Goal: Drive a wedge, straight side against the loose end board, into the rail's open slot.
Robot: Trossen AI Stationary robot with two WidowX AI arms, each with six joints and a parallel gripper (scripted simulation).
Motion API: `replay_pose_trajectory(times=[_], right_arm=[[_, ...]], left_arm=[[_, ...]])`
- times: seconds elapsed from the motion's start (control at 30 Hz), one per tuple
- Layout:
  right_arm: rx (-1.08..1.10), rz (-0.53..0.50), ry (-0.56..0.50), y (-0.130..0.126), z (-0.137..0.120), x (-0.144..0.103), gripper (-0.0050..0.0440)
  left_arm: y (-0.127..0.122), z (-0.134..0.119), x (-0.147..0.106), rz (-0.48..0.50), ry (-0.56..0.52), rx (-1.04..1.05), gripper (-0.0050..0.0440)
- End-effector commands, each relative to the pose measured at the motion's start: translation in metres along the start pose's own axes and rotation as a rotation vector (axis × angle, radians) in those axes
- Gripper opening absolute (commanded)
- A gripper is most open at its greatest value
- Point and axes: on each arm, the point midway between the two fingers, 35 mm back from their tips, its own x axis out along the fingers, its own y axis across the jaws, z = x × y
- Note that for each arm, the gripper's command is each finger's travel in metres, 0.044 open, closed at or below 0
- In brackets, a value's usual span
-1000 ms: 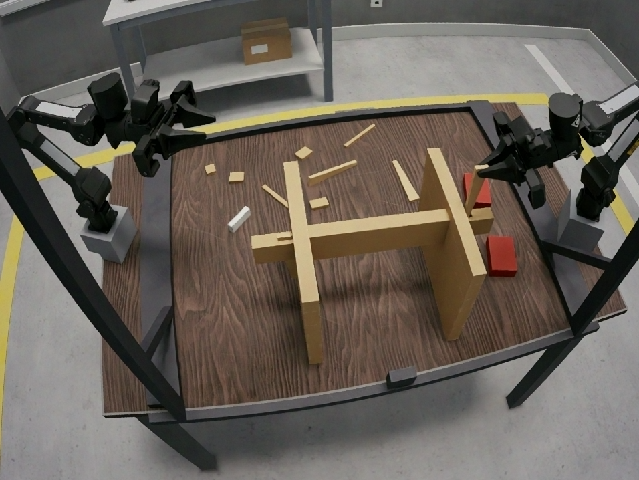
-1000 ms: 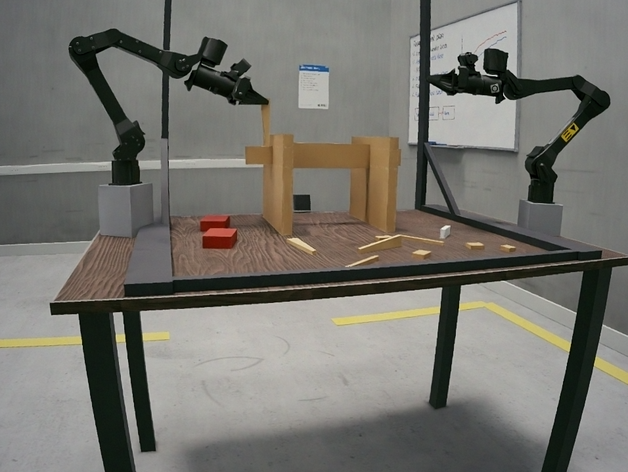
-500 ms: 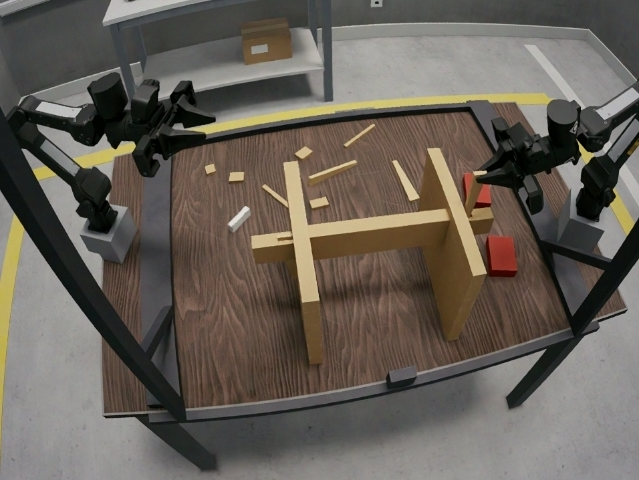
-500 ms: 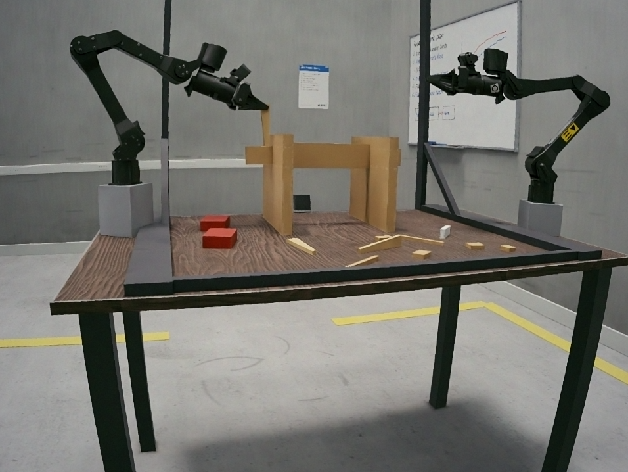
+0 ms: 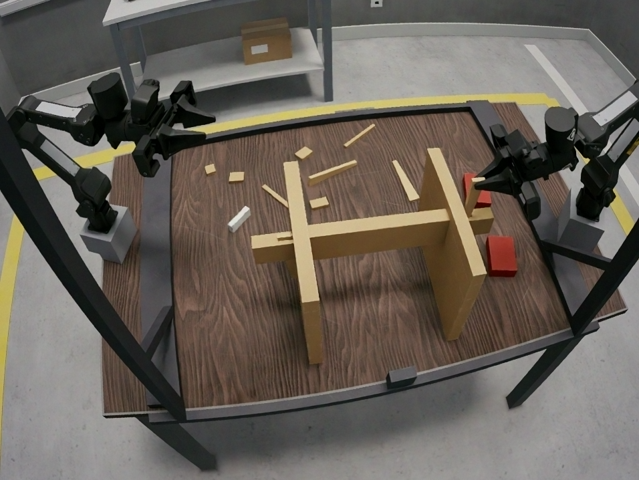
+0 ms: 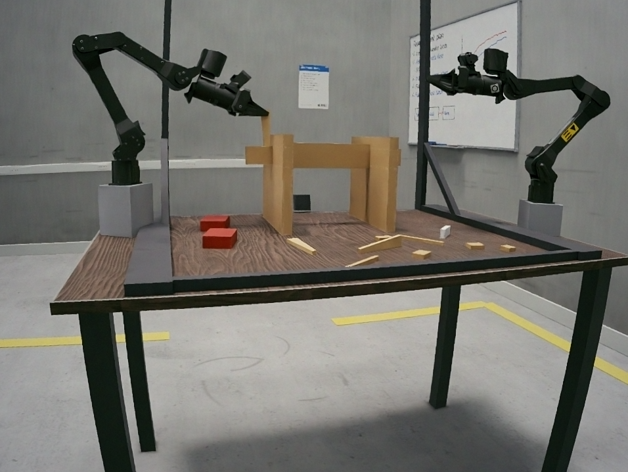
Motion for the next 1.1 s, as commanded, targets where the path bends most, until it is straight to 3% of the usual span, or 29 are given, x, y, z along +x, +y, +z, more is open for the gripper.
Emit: replay_pose_trajectory(times=[0.0, 0.77, 0.8, 1.07], right_arm=[[-0.002, -0.001, 0.003, -0.001, -0.007, 0.002, 0.0010], [-0.001, -0.001, -0.001, 0.000, -0.016, 0.007, 0.0010], [0.005, 0.002, -0.033, 0.000, -0.002, 0.004, 0.0090], [0.005, 0.002, -0.032, 0.000, -0.002, 0.004, 0.0090]], left_arm=[[0.000, 0.008, -0.001, 0.000, -0.020, -0.003, 0.0180], [0.000, 0.008, -0.001, 0.000, -0.020, -0.003, 0.0180], [0.000, 0.008, -0.001, 0.000, -0.020, -0.003, 0.0180], [0.000, 0.008, -0.001, 0.000, -0.021, -0.002, 0.0180]])
